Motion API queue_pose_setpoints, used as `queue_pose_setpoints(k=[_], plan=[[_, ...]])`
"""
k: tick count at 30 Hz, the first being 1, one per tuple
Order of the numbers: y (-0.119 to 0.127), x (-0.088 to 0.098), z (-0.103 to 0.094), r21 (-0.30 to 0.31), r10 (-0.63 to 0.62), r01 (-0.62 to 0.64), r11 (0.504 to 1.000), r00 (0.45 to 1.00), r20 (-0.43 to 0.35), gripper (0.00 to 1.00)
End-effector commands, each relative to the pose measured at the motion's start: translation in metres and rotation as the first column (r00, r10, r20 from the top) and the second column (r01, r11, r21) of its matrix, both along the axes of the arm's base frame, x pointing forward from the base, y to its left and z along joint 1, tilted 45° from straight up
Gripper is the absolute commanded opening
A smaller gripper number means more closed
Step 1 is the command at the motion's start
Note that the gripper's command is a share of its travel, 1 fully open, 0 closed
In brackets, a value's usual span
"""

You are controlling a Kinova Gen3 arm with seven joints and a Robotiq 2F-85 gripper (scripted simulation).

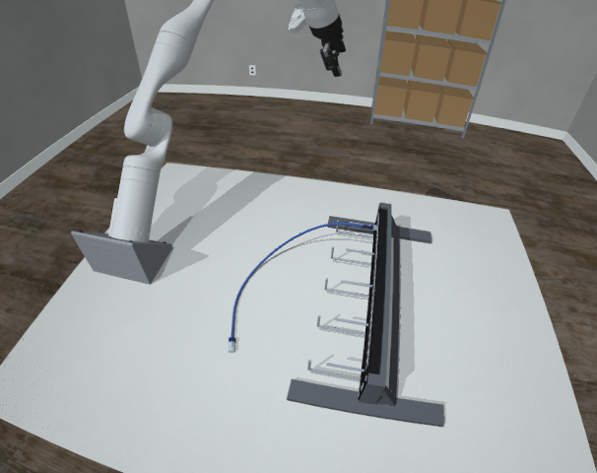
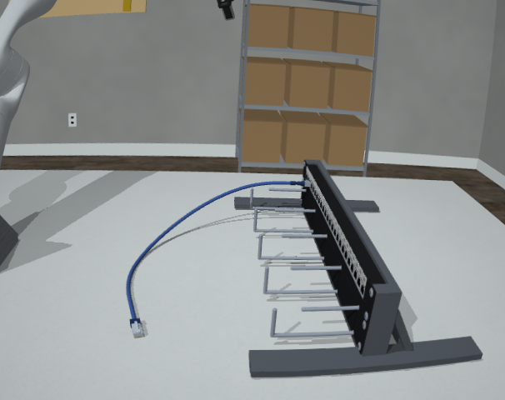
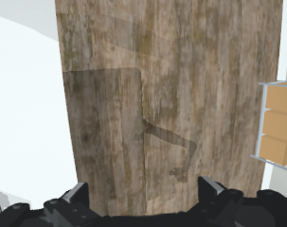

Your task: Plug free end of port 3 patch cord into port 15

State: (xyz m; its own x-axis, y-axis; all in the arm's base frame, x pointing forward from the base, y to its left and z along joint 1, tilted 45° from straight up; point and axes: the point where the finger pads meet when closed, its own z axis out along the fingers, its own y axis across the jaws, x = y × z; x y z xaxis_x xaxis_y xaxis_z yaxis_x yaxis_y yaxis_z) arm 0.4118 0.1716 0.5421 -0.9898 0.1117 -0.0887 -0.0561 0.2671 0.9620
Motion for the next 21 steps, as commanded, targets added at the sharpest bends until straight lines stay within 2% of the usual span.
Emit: queue_pose_setpoints(k=[1,21], plan=[[-0.0005,0.0002,0.0004,0.0,-0.001,0.001,1.0,1.0,0.001,1.0],[-0.002,0.0026,-0.0026,-0.001,-0.006,0.006,1.0,1.0,-0.005,1.0]])
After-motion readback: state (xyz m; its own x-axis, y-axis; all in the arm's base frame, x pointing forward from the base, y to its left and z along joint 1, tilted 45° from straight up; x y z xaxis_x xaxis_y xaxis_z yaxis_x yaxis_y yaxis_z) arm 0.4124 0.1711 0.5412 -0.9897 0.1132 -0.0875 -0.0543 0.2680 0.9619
